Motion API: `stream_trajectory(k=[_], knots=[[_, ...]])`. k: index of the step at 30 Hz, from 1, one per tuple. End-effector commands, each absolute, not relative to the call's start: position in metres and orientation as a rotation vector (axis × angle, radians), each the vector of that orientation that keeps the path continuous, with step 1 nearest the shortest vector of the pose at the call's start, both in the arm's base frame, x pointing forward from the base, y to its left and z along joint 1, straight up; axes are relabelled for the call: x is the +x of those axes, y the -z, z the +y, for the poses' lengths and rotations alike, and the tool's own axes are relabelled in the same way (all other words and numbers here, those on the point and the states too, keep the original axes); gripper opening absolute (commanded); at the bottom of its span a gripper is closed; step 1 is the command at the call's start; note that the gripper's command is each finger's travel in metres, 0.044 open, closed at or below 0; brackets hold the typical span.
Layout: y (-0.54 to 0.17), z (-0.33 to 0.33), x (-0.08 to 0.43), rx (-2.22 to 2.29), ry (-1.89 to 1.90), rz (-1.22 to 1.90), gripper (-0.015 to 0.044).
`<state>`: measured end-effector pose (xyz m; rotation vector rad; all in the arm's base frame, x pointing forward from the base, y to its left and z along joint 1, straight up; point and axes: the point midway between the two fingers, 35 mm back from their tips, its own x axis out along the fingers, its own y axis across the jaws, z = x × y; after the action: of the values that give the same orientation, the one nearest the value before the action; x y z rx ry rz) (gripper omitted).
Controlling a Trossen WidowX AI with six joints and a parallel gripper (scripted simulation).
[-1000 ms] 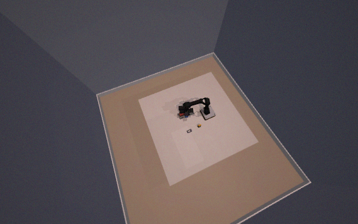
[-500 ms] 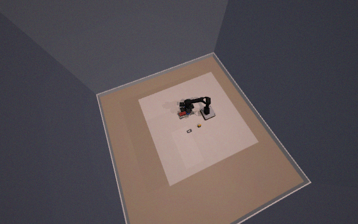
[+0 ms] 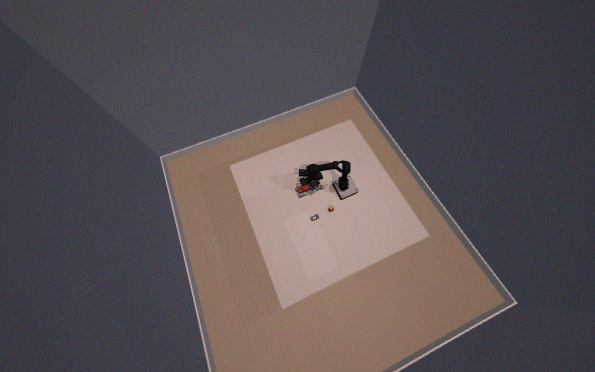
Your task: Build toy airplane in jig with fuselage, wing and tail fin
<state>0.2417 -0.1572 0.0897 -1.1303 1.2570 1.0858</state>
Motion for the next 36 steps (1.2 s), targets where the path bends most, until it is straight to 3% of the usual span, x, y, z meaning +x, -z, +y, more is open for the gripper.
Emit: stream_trajectory(k=[1,36], knots=[[-0.09,-0.157,0.242,-1.134,-1.088,1.251,0.0195],[-0.051,-0.158,0.244,-1.136,-1.084,1.254,0.0182]])
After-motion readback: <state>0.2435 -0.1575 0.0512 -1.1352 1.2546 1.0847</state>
